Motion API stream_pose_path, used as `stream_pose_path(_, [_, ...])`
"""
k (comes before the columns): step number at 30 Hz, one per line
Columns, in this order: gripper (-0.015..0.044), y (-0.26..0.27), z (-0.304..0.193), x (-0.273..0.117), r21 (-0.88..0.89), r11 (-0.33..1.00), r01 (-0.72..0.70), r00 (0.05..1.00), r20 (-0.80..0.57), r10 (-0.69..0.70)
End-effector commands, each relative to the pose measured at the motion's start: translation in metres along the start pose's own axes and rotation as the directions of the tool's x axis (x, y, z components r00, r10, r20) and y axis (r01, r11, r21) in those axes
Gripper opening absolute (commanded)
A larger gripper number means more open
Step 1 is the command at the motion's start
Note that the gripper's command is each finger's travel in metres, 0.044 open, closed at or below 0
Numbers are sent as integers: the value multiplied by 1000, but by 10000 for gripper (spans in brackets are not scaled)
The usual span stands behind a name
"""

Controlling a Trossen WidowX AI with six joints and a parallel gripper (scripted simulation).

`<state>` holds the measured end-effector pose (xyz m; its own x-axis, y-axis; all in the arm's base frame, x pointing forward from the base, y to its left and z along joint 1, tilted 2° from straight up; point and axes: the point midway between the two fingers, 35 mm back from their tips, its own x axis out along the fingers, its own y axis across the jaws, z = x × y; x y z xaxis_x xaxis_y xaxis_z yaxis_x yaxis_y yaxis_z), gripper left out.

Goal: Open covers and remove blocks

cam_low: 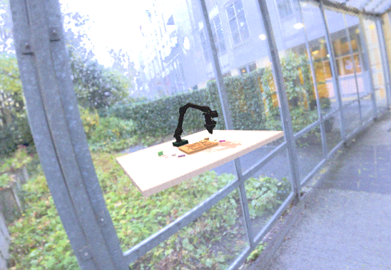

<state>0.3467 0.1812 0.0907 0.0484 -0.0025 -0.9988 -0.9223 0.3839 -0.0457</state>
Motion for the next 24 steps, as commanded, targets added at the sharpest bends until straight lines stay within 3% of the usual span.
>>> stream_pose_path(1, [125, -9, -24, -5, 171, 985, 9, 1000, 4, -10])
stream_pose_path(6, [0, -16, -53, -6, 370, 929, 9, 1000, 1, -11])
stream_pose_path(15, [0, -22, -104, -5, 684, 730, 11, 1000, -4, -12])
stream_pose_path(24, [0, -19, -153, -2, 904, 428, 13, 1000, -9, -12])
